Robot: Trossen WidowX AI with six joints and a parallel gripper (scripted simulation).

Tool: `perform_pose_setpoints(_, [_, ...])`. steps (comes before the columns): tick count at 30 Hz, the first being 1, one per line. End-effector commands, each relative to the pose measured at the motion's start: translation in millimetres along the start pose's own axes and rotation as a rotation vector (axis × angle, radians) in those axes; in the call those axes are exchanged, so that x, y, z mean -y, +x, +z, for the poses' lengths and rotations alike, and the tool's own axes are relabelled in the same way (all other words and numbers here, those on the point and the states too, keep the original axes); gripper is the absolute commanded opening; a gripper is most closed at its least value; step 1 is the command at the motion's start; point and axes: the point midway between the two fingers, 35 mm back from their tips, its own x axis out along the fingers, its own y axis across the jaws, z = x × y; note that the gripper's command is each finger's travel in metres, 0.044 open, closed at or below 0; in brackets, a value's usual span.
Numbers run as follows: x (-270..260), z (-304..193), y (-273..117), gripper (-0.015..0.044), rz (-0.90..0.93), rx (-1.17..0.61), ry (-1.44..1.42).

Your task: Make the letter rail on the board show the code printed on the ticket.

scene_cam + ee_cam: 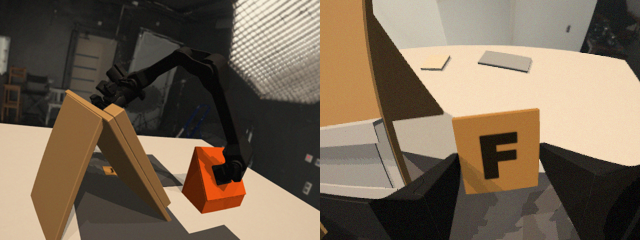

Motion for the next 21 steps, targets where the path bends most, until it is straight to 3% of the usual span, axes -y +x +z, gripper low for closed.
perform_pose_setpoints(1, [-2.5,1.8,-0.5,0.0,0.001,0.003,-0.001])
perform_pose_setpoints(21, [-11.6,1.9,-0.8,0.0,0.002,0.003,0.0])
